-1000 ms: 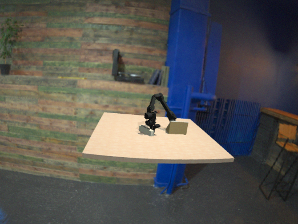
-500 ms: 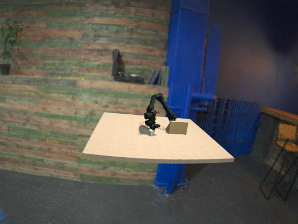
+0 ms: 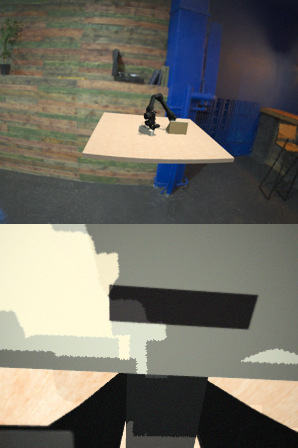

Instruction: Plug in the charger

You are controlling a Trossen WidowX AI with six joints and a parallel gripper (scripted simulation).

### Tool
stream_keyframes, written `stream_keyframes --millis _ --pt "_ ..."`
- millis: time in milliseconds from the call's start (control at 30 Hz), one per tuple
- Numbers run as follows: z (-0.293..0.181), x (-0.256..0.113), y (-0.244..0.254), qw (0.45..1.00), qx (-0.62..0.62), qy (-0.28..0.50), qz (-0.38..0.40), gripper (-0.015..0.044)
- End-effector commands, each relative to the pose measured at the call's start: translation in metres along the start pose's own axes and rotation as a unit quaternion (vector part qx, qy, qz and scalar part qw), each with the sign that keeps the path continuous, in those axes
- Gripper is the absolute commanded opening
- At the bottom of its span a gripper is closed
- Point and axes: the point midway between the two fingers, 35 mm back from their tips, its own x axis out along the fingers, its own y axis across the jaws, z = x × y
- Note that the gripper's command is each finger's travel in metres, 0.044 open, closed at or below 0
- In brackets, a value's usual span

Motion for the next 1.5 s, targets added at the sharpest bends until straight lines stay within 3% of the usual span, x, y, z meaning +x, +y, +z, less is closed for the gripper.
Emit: stream_keyframes --millis 0,1467 --pt "0.0115 -0.0017 0.0 1.0 0.008 -0.013 0.003 0.0" --pt "0.0083 -0.0035 -0.0002 1.0 0.008 -0.013 0.003 0.0"
